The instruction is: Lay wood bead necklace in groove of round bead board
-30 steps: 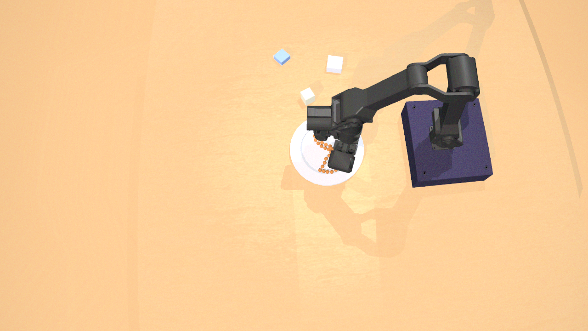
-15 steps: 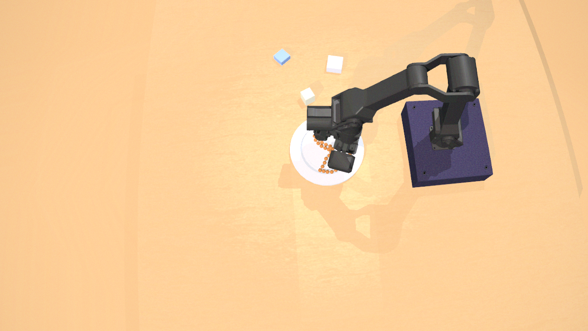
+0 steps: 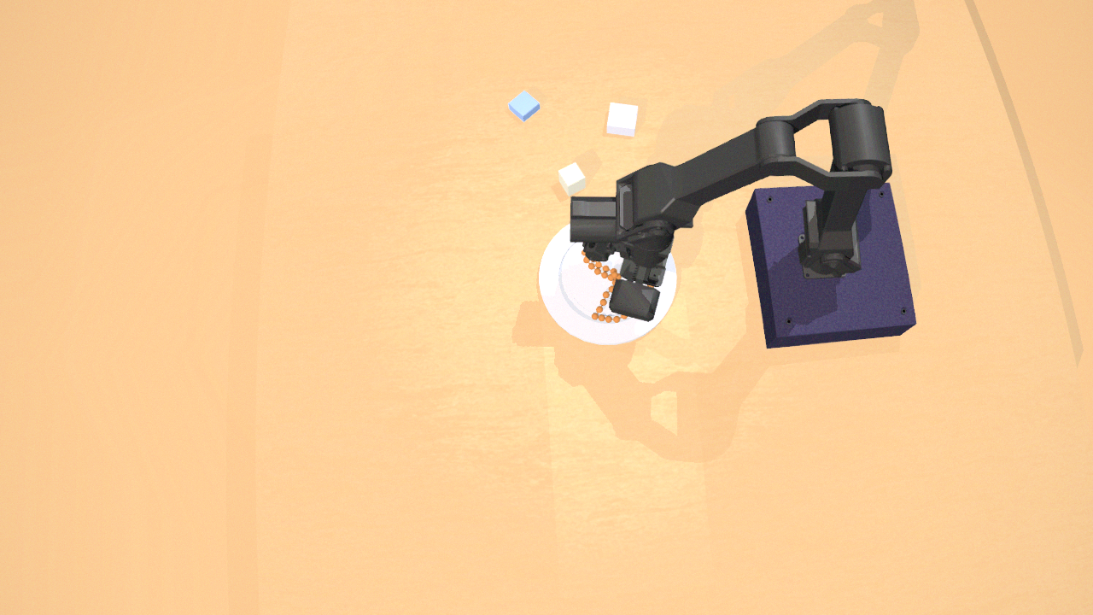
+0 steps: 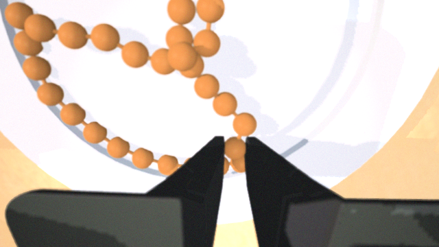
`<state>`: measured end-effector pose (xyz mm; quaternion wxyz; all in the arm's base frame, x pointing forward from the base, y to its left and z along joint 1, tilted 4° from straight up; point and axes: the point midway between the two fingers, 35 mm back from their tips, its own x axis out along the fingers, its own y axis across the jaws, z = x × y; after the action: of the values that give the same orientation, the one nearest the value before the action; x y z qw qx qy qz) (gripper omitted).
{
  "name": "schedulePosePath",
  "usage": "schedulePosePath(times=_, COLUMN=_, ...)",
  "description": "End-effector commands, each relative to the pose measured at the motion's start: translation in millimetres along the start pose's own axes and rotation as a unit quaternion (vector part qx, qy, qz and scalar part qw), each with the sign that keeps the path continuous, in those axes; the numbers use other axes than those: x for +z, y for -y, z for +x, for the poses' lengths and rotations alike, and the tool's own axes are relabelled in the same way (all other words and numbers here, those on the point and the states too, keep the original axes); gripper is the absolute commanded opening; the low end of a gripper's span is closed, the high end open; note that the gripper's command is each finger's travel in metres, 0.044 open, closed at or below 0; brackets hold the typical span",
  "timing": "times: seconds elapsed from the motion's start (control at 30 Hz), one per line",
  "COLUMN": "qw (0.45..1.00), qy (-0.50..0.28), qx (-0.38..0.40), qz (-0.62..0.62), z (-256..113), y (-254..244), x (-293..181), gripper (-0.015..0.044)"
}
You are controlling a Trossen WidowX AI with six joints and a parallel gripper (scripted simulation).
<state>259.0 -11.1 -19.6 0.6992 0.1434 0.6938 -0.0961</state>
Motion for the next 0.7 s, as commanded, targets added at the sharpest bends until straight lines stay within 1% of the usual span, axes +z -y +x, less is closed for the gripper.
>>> schedulePosePath(times=0.0, qw=1.0, qy=0.0, qx=0.0, qz=0.0, z=-0.4, y=-0.1, x=0.3, gripper=0.0)
schedulePosePath(times=0.53, qw=1.0, qy=0.0, qx=-0.001, qz=0.0, z=-6.0, y=1.0, x=-0.6, gripper=0.0)
schedulePosePath(times=0.67, qw=1.0, qy=0.0, qx=-0.002, qz=0.0, z=-6.0, y=10.7, x=-4.3, gripper=0.0)
